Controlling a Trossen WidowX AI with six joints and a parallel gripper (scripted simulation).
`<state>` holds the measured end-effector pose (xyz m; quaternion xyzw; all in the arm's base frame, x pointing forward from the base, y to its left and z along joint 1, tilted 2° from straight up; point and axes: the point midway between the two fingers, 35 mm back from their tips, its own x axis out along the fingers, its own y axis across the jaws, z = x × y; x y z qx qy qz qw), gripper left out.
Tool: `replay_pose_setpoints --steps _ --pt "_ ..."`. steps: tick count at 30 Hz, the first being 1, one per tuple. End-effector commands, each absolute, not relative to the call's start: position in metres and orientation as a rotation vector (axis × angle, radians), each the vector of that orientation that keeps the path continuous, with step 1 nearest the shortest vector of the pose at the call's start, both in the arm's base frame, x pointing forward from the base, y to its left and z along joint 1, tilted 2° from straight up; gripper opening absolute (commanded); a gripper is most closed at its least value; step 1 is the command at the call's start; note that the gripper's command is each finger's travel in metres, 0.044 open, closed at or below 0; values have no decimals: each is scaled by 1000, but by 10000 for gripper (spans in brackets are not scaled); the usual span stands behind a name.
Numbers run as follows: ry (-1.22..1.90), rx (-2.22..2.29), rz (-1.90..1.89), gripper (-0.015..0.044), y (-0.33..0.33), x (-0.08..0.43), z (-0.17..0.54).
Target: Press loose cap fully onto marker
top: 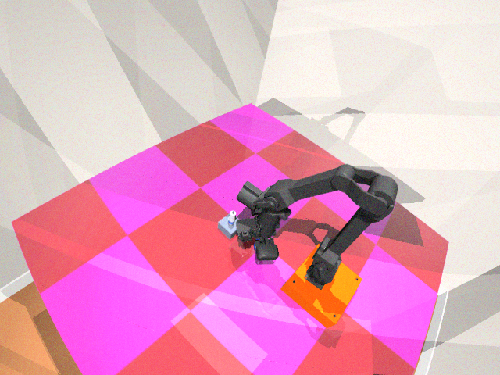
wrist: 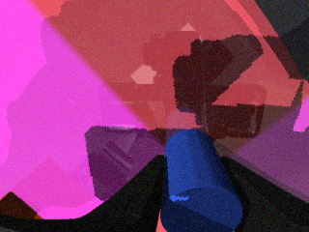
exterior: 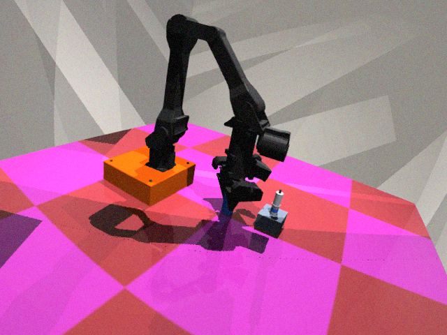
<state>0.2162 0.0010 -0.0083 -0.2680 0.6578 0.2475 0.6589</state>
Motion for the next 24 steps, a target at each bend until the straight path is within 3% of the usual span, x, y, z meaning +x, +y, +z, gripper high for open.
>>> replay_pose_setpoints --steps 1,5,9,24 --pt "1491 -613 559 119 0 216 -9" --pt "1491 -613 559 92 1 216 -9" --pt "1490 -613 559 0 1 217 -2" --pt "1490 -613 559 0 3 217 42"
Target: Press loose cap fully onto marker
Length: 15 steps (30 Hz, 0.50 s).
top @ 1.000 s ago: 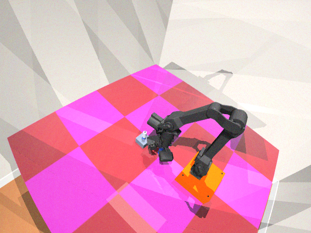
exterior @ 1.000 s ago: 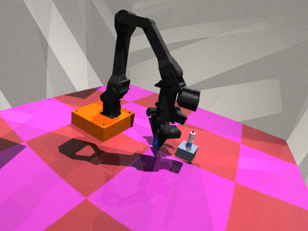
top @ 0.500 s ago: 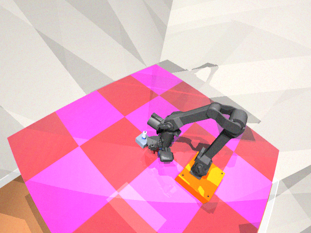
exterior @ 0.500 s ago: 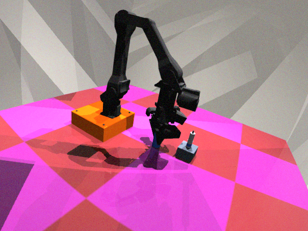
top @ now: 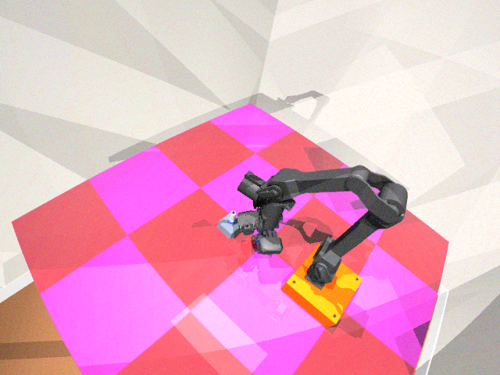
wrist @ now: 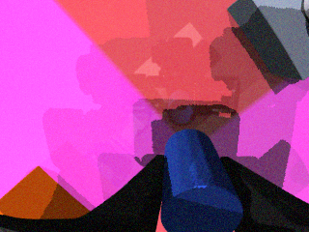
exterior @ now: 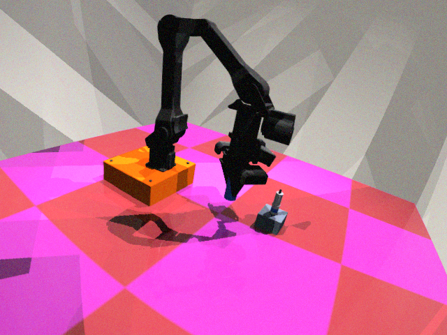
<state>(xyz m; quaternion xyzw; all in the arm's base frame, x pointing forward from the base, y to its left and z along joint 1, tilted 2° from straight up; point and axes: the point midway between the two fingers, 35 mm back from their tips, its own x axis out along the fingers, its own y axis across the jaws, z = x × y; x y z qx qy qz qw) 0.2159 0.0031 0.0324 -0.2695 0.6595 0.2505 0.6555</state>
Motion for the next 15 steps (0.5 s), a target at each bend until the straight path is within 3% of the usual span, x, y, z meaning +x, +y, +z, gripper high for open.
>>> replay_pose_setpoints --steps 1,15 --pt "1490 -613 559 0 3 217 45" --pt "1488 -614 559 0 5 233 63"
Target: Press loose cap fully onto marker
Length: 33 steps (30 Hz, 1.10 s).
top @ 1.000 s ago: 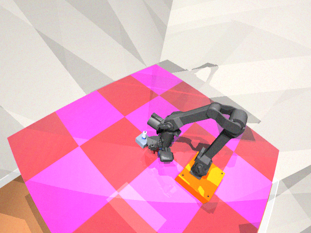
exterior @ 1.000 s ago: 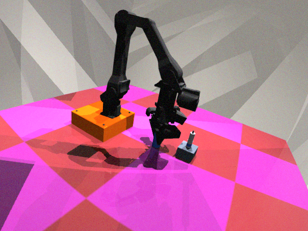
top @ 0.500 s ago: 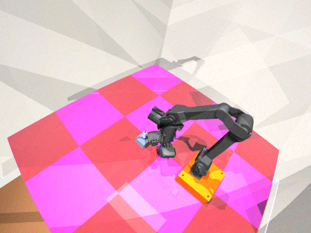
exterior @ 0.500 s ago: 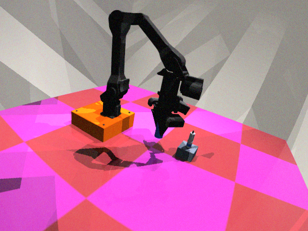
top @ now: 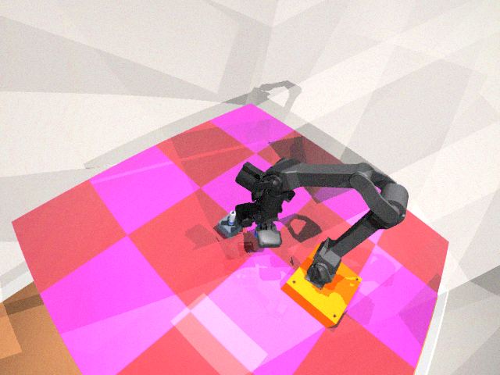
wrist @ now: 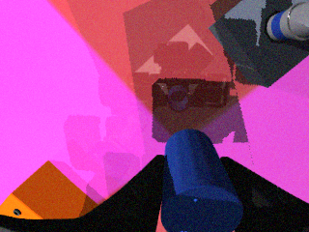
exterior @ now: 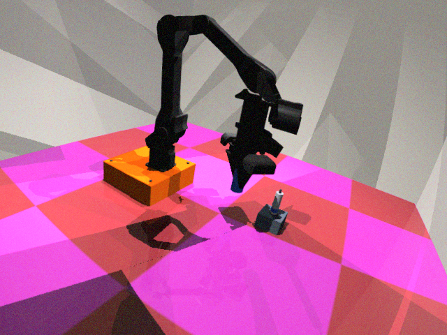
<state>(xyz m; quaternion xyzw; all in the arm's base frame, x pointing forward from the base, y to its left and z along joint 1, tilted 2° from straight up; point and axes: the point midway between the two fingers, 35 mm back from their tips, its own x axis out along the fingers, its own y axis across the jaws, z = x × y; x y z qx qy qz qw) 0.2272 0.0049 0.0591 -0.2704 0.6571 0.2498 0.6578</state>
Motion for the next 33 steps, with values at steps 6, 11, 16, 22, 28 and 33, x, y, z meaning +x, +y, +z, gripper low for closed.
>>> replay_pose_setpoints --steps 6,11,16,22,28,33 --pt "1487 -614 559 0 6 246 71" --pt "1486 -614 558 0 7 256 77" --pt "1486 -614 558 0 8 266 83" --pt "1485 -614 558 0 10 277 90" --pt "1484 -614 557 0 11 289 96" --pt "1483 -614 557 0 12 298 101"
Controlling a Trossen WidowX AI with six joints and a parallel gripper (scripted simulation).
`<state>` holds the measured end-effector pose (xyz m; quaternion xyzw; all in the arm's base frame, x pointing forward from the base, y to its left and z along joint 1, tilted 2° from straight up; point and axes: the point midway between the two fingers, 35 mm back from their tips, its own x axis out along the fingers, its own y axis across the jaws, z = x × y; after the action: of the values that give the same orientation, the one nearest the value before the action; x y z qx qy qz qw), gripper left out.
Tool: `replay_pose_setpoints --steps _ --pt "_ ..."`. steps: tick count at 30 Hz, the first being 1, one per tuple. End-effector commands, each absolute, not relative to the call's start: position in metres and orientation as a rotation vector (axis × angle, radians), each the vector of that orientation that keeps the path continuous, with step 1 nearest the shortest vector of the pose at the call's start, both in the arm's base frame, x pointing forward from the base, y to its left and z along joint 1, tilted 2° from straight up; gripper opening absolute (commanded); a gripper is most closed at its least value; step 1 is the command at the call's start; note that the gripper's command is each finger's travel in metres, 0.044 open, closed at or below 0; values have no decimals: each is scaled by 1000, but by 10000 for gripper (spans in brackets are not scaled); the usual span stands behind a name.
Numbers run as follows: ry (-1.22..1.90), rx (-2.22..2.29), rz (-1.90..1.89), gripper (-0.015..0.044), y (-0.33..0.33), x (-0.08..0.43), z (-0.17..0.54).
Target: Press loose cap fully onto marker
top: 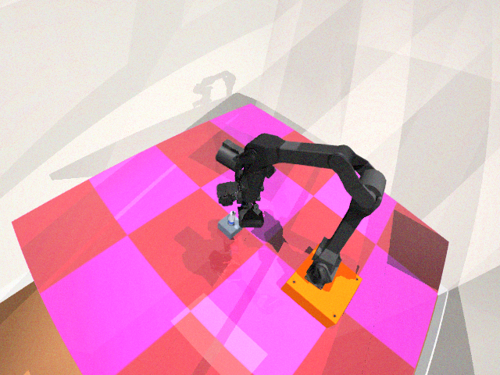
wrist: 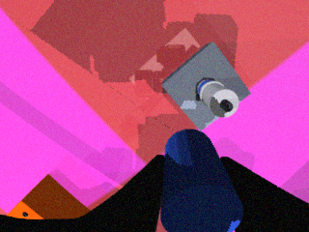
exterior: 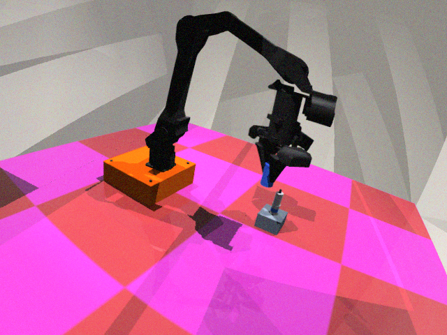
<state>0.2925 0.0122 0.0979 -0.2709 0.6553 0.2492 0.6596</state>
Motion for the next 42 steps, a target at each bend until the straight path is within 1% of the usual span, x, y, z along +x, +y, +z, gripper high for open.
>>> replay_pose_setpoints --steps 1,17,42 --pt "1483 -614 557 0 12 300 102" --pt "1480 -614 557 0 17 328 116" --pt "1480 -614 556 0 16 330 87"
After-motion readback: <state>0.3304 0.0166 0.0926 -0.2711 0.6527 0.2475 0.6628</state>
